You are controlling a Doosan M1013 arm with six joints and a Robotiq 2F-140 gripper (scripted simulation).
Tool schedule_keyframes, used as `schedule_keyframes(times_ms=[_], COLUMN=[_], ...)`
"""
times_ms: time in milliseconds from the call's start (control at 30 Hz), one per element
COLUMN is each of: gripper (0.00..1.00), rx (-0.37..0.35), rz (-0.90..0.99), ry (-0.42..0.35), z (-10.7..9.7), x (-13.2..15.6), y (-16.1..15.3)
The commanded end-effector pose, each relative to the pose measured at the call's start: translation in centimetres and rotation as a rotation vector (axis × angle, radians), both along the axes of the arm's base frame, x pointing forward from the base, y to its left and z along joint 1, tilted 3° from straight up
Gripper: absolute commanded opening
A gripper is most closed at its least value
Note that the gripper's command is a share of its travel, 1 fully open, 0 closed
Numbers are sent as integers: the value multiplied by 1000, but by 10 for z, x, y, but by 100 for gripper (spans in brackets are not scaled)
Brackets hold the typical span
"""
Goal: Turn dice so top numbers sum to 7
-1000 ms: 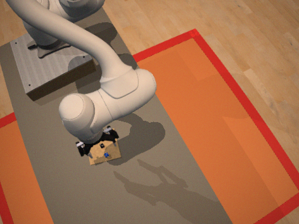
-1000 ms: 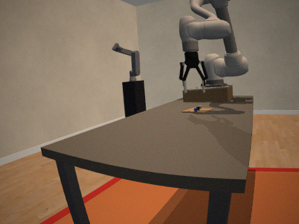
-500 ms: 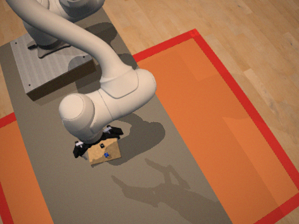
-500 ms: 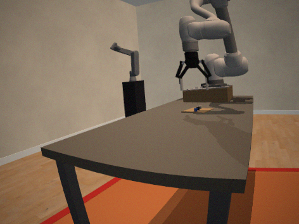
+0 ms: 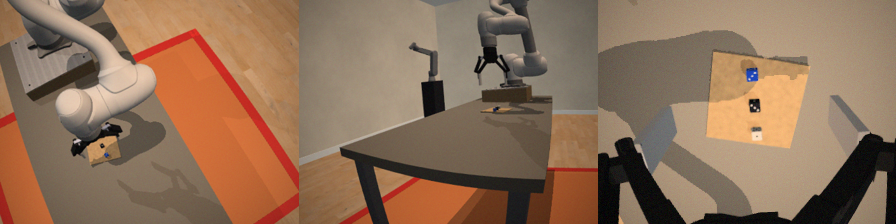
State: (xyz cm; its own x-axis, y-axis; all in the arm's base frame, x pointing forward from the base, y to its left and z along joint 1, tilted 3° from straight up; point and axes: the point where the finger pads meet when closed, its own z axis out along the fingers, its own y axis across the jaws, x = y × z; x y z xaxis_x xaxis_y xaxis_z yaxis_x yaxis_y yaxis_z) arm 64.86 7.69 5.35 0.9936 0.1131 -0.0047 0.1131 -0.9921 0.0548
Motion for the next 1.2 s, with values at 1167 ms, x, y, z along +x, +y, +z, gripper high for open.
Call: schedule_keyframes(times_ms=[1167], gripper=[100], rx=[0], rz=[0], ry=[0], z=[43], x=[0], y=[2])
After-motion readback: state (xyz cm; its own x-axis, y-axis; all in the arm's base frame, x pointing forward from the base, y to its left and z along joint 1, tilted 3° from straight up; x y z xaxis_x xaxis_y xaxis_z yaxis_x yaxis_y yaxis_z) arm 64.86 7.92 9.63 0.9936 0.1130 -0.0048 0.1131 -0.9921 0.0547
